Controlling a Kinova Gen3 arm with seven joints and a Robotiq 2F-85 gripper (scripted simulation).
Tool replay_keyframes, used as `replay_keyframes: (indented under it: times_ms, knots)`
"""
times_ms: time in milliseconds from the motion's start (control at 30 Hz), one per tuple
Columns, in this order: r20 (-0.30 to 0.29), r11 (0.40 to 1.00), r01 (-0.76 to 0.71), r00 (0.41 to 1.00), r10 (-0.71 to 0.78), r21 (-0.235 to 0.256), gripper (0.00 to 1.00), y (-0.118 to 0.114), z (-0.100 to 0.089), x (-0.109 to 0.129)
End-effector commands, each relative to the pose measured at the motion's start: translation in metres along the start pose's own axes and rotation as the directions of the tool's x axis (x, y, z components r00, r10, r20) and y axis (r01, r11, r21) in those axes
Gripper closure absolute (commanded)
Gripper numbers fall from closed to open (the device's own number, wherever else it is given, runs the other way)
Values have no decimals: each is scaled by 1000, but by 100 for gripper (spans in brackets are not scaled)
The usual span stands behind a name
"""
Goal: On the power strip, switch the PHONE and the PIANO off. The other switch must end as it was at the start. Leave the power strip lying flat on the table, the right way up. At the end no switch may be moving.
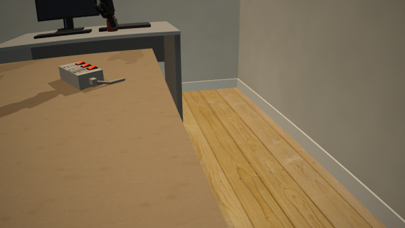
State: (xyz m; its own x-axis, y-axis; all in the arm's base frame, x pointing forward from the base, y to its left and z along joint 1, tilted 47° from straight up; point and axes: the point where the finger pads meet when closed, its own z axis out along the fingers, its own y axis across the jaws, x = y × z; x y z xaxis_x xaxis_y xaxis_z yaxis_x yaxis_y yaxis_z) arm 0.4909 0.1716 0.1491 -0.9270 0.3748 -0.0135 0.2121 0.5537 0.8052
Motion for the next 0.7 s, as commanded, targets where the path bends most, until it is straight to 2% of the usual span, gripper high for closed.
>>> replay_keyframes:
  times_ms: [0,267,300,433,467,667]
  knots:
    - [-2,1000,-2,1000,2,4,100,-3,1,0]
    - [-8,1000,3,1000,-3,15,100,-11,2,0]
    - [-13,1000,8,1000,-7,25,100,-19,3,1]
    - [-13,1000,8,1000,-7,25,100,-19,3,1]
    - [-19,999,12,1000,-11,35,100,-26,4,1]
    - [-19,999,12,1000,-11,35,100,-26,4,1]
